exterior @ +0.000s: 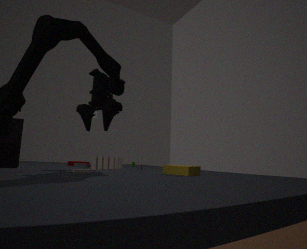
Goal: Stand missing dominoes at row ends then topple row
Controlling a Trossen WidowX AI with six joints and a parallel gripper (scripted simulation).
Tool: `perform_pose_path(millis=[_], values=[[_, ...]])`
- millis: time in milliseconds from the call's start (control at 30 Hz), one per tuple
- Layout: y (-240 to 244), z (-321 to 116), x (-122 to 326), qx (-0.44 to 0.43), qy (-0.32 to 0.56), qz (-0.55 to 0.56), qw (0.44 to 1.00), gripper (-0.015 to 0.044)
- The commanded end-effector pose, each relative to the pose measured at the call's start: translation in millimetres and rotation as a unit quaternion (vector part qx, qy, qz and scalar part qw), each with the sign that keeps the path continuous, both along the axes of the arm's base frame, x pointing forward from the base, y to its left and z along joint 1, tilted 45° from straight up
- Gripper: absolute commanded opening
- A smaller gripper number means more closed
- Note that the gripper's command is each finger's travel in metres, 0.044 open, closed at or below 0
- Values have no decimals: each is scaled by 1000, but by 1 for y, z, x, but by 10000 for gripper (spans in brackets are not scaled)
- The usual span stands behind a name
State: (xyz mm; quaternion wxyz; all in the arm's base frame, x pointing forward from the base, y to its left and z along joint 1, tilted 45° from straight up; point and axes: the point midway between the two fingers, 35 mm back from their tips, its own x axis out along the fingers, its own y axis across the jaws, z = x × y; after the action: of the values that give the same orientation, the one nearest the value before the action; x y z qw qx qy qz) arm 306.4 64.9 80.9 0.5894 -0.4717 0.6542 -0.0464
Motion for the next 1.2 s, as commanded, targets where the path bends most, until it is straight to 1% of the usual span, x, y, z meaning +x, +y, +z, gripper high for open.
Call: perform_pose_path(millis=[0, 100, 133, 600, 867, 1167], values=[[-67, 21, -6, 17, -87, -91, 992, 440], [-111, 30, -20, 20, -148, -154, 977, 440], [-118, 28, -22, 20, -163, -170, 972, 440], [-124, 29, -26, 20, -168, -175, 970, 440], [-165, -12, -18, 20, -167, -175, 970, 440], [-170, -16, -15, 18, -169, -175, 970, 440]])
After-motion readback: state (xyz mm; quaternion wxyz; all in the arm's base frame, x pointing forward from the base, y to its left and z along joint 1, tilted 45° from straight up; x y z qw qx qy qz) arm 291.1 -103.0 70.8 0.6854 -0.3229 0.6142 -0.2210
